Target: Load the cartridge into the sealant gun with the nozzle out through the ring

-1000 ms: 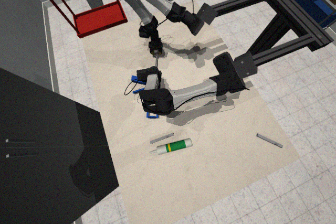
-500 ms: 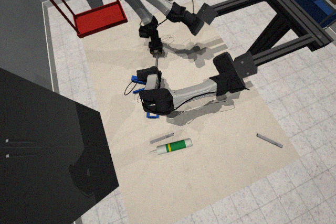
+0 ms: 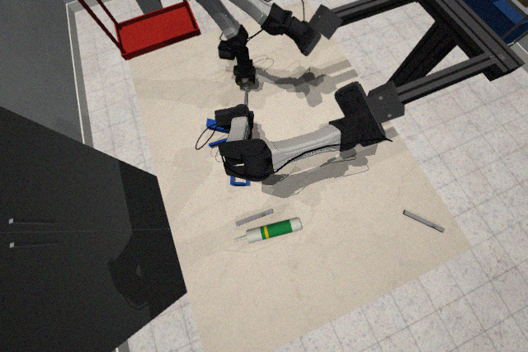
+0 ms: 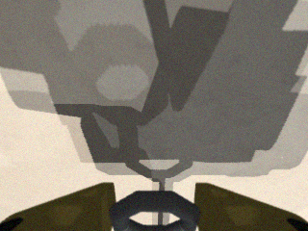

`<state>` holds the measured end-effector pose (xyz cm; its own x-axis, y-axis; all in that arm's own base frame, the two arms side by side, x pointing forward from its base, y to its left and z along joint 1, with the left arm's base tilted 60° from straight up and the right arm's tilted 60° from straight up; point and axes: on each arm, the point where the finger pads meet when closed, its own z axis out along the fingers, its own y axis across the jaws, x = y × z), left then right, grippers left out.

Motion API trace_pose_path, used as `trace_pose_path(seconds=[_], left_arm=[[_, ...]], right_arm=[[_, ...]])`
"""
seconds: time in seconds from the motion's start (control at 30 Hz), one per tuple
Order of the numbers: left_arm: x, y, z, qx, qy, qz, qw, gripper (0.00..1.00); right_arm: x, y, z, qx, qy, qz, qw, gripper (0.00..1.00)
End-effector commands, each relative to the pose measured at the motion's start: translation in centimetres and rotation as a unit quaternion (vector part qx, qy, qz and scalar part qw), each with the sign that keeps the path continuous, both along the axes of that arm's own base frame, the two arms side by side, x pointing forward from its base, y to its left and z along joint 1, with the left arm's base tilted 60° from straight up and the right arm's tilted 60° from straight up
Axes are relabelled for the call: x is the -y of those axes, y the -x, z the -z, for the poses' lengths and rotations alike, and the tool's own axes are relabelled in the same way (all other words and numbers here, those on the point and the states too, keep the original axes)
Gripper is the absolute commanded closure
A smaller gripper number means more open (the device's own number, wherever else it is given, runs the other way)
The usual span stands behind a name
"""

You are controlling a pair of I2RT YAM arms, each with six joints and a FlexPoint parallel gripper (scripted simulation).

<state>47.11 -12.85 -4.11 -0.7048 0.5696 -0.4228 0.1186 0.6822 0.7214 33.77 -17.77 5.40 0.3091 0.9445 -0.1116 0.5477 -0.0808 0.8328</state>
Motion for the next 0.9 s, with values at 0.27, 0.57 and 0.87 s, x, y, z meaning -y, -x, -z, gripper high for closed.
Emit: trace_pose_path(seconds=[0.27, 0.57, 0.87], left_arm=[[-0.8, -1.4, -3.3, 0.054, -0.001, -0.029, 0.998, 0.97], [-1.5, -1.6, -3.3, 0.054, -0.002, -0.036, 0.998, 0.97], [-1.7, -1.7, -3.3, 0.054, -0.002, -0.038, 0.998, 0.97]], right_arm=[[3.1, 0.9, -2.4, 0.024, 0.041, 0.018, 0.999, 1.00], [4.2, 1.8, -2.3, 0.018, 0.038, 0.015, 0.999, 1.00], [4.8, 1.9, -1.9, 0.015, 0.036, 0.024, 0.999, 1.00]])
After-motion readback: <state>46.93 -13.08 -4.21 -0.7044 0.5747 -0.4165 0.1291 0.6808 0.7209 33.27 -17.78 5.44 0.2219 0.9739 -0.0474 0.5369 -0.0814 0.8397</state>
